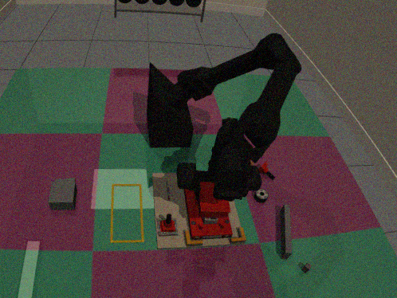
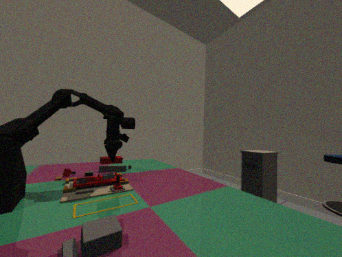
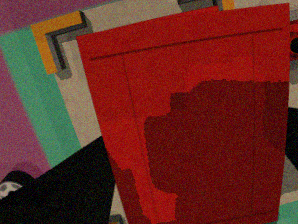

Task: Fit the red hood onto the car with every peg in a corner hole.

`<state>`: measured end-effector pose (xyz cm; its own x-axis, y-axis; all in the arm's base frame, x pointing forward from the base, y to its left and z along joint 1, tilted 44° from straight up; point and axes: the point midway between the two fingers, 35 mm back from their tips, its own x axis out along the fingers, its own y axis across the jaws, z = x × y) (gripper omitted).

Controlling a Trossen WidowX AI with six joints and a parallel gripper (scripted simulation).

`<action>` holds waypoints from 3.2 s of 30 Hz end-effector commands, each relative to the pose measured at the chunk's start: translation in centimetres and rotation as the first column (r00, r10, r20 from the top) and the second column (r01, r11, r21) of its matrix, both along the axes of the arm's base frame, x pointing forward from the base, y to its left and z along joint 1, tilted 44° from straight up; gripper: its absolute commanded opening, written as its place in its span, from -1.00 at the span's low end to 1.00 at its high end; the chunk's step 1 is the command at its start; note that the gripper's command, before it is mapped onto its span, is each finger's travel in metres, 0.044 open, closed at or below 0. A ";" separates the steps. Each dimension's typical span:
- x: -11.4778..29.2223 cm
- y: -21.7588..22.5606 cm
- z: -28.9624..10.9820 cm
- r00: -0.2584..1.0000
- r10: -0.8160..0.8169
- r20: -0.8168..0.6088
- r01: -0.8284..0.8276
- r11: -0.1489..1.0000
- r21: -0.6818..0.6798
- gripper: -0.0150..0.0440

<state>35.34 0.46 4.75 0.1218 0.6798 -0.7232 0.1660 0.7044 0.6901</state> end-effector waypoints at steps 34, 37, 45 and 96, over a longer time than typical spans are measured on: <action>0.0 4.2 -3.1 0.999 0.041 0.035 -0.041 0.999 0.005 -0.49; 0.0 4.2 -3.1 0.999 0.041 0.035 -0.041 0.999 0.005 -0.49; 0.0 4.2 -3.1 0.999 0.041 0.035 -0.041 0.999 0.005 -0.49; 0.1 4.5 -3.5 0.998 0.041 0.037 -0.041 0.999 0.003 -0.49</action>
